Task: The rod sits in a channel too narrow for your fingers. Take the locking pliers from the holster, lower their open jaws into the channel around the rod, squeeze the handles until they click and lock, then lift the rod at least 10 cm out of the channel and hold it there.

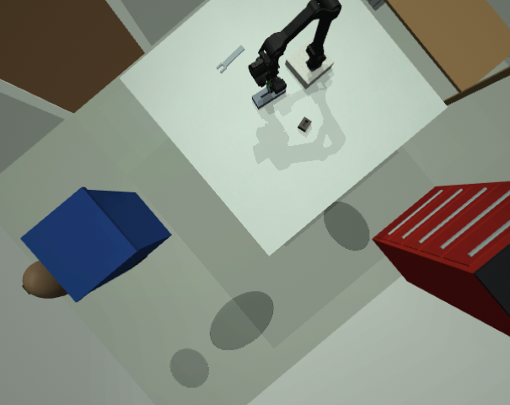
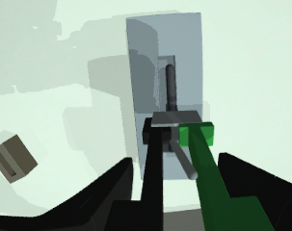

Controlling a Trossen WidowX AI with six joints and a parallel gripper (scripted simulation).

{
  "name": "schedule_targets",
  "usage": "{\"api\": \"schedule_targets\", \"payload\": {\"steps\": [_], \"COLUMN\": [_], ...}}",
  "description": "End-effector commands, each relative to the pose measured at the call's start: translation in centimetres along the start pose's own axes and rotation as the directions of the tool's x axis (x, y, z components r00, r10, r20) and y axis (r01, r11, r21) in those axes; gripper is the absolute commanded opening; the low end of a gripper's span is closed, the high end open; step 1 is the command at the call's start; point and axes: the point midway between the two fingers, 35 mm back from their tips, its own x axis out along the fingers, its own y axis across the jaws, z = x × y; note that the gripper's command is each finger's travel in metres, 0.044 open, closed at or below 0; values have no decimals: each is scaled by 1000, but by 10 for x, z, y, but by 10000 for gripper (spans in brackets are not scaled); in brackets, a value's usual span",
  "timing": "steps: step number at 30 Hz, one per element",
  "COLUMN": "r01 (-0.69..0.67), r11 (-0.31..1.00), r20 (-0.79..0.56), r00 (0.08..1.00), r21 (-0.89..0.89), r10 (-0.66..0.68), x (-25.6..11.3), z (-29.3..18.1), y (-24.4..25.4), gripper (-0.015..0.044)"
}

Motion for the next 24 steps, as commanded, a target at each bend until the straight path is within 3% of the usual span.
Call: {"api": "schedule_targets", "payload": {"steps": [1,24], "r01": [11,6], "r11": [1000,1000], "r20": [9,73], "r00": [1000,997], "r21": [1,-2], "r10": [-11,-6], "x": [-7,-27], "z": [2,7], "y": [-4,-4], "gripper": [107,107]}}
